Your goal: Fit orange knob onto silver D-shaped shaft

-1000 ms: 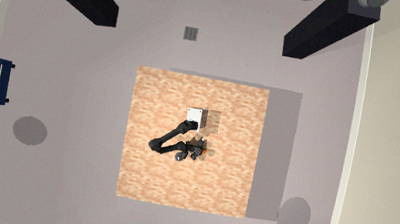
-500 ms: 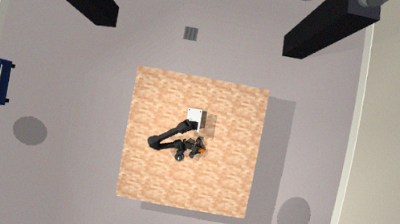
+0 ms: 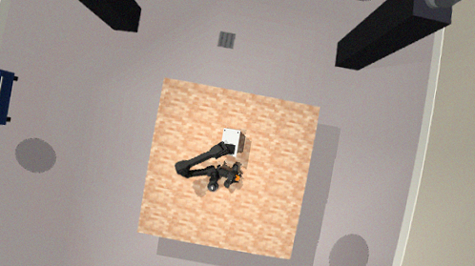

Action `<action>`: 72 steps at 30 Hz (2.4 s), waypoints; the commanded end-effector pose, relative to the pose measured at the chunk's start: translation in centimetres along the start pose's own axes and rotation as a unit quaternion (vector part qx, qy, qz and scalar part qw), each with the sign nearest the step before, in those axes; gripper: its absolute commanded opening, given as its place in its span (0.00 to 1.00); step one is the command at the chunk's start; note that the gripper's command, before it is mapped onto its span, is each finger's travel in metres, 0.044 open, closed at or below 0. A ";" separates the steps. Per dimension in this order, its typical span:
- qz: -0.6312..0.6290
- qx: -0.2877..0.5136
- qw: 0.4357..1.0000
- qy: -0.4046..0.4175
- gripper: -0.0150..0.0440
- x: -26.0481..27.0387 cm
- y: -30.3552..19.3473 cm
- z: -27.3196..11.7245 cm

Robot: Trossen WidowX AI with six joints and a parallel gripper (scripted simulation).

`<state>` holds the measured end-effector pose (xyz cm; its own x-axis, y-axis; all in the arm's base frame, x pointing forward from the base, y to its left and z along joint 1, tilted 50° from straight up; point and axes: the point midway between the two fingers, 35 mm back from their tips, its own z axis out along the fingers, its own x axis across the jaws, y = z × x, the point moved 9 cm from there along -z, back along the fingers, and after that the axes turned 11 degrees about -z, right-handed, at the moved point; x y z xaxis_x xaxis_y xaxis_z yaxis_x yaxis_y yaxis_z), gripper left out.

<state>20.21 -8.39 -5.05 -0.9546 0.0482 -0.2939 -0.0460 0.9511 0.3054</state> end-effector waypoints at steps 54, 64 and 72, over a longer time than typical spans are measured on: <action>0.053 0.097 0.988 0.105 1.00 -2.1 9.0 -0.8; 0.039 0.482 0.862 0.153 1.00 -3.3 15.7 2.2; 0.002 0.557 0.824 0.102 1.00 -3.6 18.0 2.5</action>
<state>23.27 7.64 -1.07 -0.9861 0.1638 -0.0296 0.1417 0.7326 -0.6657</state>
